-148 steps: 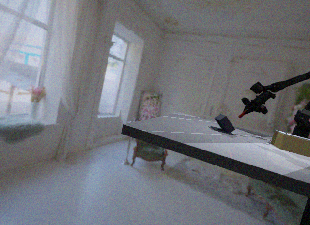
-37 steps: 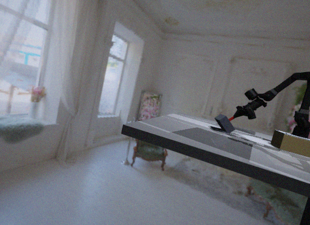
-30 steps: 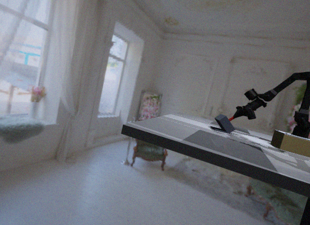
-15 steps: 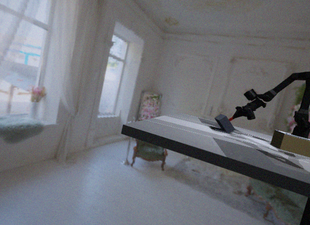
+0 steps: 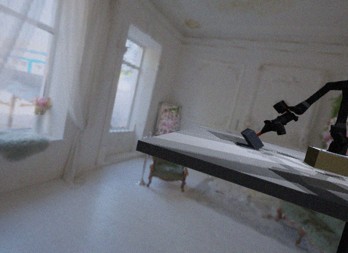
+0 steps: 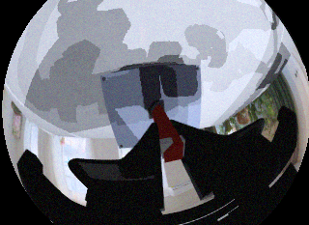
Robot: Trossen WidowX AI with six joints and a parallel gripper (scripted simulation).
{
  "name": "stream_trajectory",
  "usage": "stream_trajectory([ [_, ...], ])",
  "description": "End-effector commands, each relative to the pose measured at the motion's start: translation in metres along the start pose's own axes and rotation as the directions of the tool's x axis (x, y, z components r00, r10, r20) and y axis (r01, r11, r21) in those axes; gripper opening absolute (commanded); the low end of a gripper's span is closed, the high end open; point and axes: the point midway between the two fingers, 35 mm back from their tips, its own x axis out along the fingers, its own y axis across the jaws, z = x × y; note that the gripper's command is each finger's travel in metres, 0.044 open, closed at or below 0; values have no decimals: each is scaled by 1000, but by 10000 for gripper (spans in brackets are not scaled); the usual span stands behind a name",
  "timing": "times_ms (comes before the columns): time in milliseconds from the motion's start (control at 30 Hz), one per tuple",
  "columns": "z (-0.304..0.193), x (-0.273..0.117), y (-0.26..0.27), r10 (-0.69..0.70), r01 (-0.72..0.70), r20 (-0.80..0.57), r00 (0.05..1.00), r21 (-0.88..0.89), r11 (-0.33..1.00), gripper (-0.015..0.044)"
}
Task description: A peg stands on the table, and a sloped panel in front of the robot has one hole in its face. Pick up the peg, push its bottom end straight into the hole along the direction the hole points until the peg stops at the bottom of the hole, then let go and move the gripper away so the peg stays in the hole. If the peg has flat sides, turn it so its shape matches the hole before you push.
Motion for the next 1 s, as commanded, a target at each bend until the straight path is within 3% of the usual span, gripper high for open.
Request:
stream_trajectory([
  [0, 1, 2, 1, 2, -2, 4, 1000, 4, 1000, 0],
  [967, -1, 13, 1, 2, -2, 4, 1000, 4, 1000, 0],
])
